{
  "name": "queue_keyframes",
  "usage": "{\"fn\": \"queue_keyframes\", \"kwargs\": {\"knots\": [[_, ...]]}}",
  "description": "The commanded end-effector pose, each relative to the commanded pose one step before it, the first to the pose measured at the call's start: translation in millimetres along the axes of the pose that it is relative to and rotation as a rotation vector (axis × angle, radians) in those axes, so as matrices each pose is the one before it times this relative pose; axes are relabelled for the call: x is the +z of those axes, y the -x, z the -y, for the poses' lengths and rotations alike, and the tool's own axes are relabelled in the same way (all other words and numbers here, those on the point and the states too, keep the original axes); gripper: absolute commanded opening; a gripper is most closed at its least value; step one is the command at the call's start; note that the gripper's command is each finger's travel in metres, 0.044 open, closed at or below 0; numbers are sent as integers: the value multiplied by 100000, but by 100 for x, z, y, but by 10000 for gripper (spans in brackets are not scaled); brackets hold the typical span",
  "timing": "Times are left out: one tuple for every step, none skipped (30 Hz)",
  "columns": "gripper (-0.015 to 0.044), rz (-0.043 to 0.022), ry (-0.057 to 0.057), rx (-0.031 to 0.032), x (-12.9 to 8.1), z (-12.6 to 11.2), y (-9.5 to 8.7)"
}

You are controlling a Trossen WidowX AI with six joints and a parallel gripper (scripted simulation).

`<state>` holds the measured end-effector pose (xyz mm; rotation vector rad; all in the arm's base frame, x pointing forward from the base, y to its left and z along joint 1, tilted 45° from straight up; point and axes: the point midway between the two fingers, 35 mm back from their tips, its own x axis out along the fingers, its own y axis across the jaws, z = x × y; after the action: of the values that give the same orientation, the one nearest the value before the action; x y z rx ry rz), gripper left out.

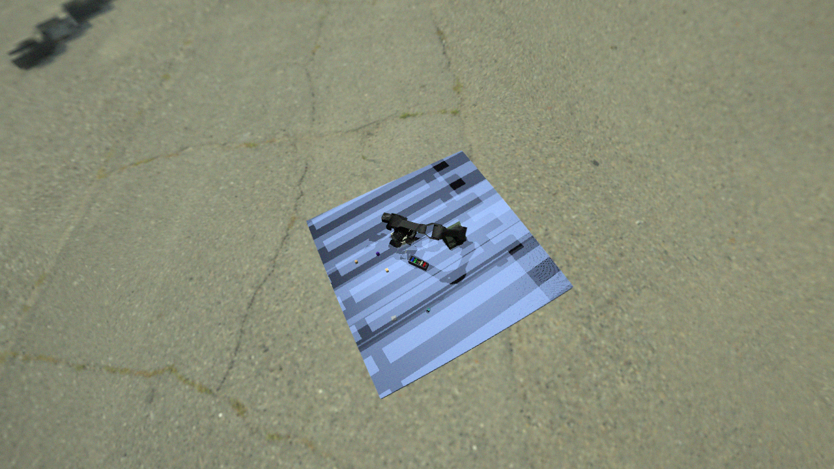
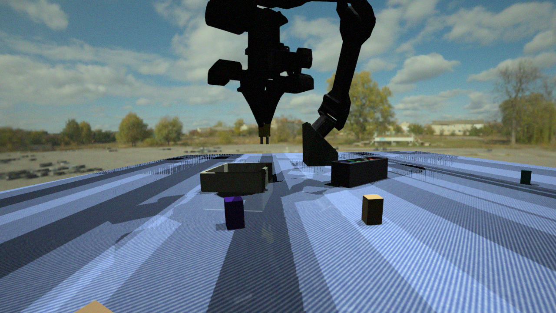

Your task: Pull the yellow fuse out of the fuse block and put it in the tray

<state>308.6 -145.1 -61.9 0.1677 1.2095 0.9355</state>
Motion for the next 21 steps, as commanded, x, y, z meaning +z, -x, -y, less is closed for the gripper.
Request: {"fn": "queue_keyframes", "kwargs": {"knots": [[0, -216, 430, 505, -1672, 1494, -249], [0, 50, 45, 95, -464, 389, -75], [0, 55, 48, 102, -471, 381, -80], [0, 61, 52, 109, -477, 372, -85], [0, 55, 45, 94, -397, 300, -74], [0, 35, 28, 59, -240, 177, -46], [0, 12, 10, 20, -80, 59, -16], [0, 0, 0, 0, 0, 0, 0], [0, 0, 0, 0, 1, 2, -26], [0, 1, 0, -1, 2, 4, -79], [0, 2, 1, -1, 4, 7, -132], [0, 3, 1, -1, 5, 8, -163], [0, 3, 1, -1, 4, 7, -163], [0, 3, 1, 0, 4, 6, -163], [0, 3, 1, 0, 4, 5, -163], [0, 4, 1, 1, 3, 4, -163], [0, 4, 1, 1, 3, 4, -163], [0, 4, 2, 2, 3, 3, -162], [0, 4, 2, 2, 2, 2, -162], [0, 4, 2, 2, 2, 1, -162], [0, 4, 2, 3, 2, 0, -162]]}}
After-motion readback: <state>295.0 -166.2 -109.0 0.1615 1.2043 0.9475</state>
